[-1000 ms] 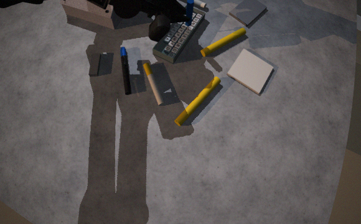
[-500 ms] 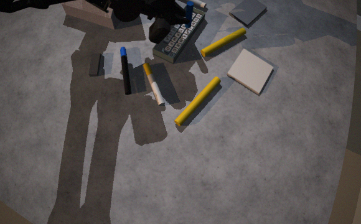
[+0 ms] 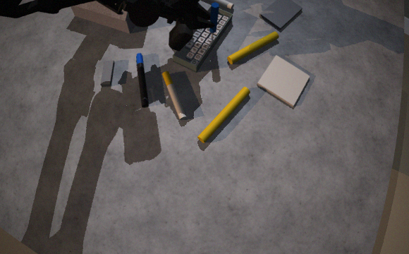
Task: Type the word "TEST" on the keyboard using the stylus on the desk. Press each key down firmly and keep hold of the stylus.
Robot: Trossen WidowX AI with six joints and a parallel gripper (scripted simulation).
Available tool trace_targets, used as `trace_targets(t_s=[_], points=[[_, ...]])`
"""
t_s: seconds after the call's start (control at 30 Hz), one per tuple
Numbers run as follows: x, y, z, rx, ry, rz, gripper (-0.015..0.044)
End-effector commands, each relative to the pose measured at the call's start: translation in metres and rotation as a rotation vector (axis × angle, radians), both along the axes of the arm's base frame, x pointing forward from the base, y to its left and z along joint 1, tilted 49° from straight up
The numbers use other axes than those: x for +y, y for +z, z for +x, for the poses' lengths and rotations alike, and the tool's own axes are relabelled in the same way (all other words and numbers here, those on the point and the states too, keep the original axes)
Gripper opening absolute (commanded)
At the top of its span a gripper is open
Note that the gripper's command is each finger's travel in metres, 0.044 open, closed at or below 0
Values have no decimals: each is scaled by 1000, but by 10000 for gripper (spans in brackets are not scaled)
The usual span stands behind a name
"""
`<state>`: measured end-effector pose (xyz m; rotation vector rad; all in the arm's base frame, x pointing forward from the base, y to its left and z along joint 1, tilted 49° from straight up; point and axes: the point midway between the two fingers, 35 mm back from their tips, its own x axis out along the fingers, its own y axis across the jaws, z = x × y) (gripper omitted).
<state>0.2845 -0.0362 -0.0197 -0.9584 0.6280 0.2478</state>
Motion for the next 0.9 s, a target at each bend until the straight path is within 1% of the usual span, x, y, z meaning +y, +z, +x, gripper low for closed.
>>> trace_targets(t_s=[0.0,0.23,0.73,0.87], points=[[1,-1,0,4,4,0,81],[4,2,0,4,4,0,81],[30,25,-2,1,4,2,81],[29,22,-4,12,11,0,85]])
